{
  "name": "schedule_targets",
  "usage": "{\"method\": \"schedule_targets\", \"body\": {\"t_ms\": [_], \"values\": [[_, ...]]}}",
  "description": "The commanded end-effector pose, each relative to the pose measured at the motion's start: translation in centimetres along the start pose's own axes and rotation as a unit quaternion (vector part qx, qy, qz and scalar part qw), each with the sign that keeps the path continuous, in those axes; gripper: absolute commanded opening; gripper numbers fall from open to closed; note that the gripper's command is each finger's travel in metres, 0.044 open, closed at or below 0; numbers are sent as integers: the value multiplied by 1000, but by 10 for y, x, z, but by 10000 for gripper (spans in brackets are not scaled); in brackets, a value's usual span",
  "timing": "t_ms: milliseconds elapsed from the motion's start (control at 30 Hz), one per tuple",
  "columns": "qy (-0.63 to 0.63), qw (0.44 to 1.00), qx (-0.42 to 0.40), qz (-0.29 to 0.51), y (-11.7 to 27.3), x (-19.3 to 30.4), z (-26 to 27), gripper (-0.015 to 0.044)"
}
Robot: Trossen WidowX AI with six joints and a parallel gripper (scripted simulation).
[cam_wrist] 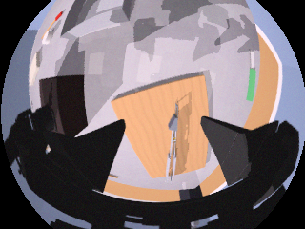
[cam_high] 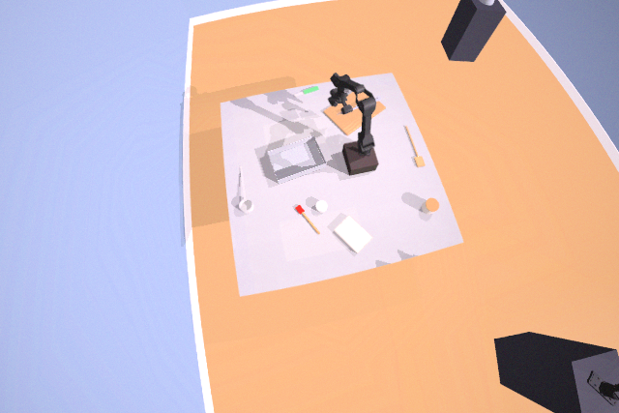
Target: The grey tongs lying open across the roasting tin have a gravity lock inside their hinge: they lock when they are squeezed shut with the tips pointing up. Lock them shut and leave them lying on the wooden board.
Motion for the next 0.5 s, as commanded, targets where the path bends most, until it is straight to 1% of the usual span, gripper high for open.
{"method": "schedule_targets", "body": {"t_ms": [0, 133, 467], "values": [[-3, 1000, 2, -1, 15, -1, 2, 440], [4, 1000, 6, -1, 48, 0, 3, 440], [4, 1000, 7, -1, 51, 0, 3, 440]]}}
Point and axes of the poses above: the point midway between the two fingers, 35 mm back from their tips, its own y axis back along the fingers, its own z axis across the jaws, x = y × z, the point moved 8 cm from there along y, back along the fingers, and after that the axes turned 10 degrees about -y, right-handed, at the moved point
